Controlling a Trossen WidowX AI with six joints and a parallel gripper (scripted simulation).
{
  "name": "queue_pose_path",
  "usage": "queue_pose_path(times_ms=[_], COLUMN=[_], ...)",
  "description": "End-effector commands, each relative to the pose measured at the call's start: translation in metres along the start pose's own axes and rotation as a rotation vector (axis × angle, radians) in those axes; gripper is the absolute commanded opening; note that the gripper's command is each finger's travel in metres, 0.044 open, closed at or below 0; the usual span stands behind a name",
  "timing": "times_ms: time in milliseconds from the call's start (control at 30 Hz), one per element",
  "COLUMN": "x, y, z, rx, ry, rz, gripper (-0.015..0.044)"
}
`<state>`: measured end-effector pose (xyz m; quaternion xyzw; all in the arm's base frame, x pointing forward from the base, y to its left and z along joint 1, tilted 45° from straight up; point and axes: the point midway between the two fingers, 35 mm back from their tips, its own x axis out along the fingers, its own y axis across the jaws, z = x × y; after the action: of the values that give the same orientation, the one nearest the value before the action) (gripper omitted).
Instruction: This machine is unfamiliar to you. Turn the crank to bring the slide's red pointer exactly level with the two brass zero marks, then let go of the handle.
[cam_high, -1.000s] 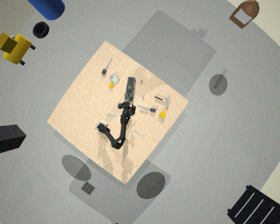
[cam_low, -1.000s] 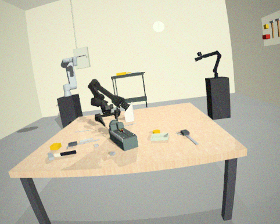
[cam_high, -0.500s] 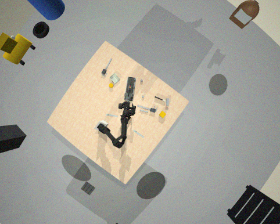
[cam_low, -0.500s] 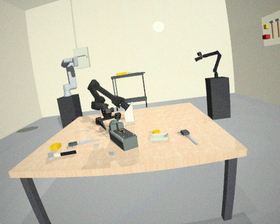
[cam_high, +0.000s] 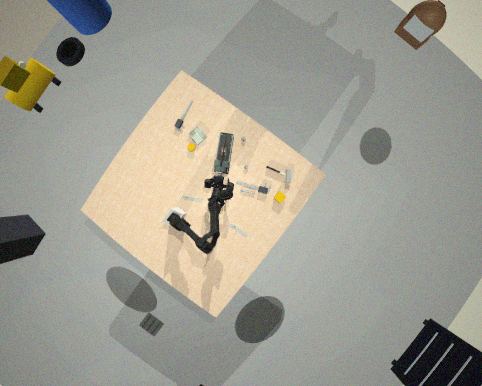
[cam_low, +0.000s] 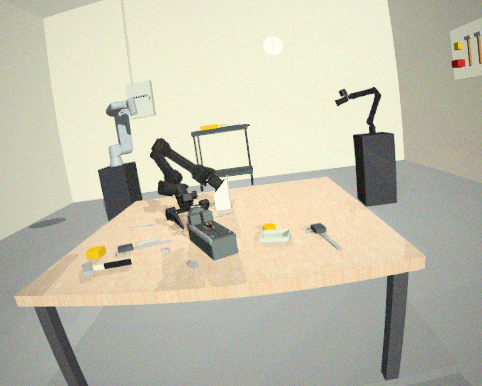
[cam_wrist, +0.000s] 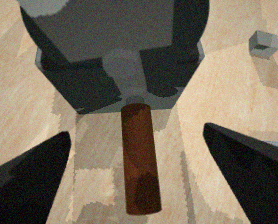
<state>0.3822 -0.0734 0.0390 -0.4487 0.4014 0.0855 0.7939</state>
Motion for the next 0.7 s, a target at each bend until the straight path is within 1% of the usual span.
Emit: queue_pose_path(times_ms=[0,500,667], x=[0.0022,0.0022,0.0022], y=[0.0018,0.0018,0.0018], z=[-0.0011,-0.0011,-0.0011], rx=[-0.008,-0.008,-0.008], ry=[-0.006,-0.006,-0.006], rz=[0.005,0.005,0.005], gripper=[0.0387,0.0000,0.0000])
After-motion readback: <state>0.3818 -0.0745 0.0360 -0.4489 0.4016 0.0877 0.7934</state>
